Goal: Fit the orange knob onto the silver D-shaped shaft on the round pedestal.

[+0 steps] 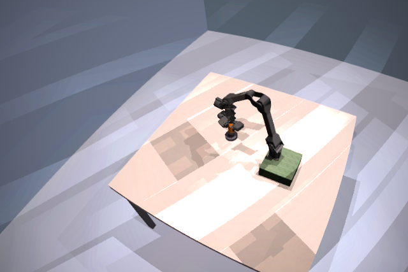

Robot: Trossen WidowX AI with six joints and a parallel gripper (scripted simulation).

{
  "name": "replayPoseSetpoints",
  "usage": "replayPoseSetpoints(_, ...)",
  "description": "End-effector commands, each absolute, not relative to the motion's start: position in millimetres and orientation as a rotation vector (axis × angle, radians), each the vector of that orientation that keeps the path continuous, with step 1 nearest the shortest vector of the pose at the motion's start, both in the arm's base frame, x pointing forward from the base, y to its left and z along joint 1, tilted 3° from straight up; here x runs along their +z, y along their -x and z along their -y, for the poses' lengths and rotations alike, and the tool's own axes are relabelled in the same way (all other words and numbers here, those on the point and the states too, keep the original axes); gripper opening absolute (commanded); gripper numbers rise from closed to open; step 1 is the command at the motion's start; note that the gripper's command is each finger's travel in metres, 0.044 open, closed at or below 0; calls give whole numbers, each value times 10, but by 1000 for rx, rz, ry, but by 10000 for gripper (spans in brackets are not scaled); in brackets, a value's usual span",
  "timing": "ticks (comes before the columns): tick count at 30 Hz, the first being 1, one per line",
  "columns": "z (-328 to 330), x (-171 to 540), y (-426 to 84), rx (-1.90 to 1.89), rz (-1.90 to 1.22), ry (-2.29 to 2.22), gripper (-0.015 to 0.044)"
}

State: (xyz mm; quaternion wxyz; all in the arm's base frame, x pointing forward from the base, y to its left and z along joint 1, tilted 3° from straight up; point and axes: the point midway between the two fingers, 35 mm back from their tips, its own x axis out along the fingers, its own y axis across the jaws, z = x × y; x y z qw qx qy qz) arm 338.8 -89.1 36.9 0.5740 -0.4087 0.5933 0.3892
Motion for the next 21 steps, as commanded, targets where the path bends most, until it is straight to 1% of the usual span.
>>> replayPoseSetpoints(1, 894, 403, -3388, 920, -1381, 977, 0)
replayPoseSetpoints(21, 911, 345, -3446, 920, -1380, 977, 0)
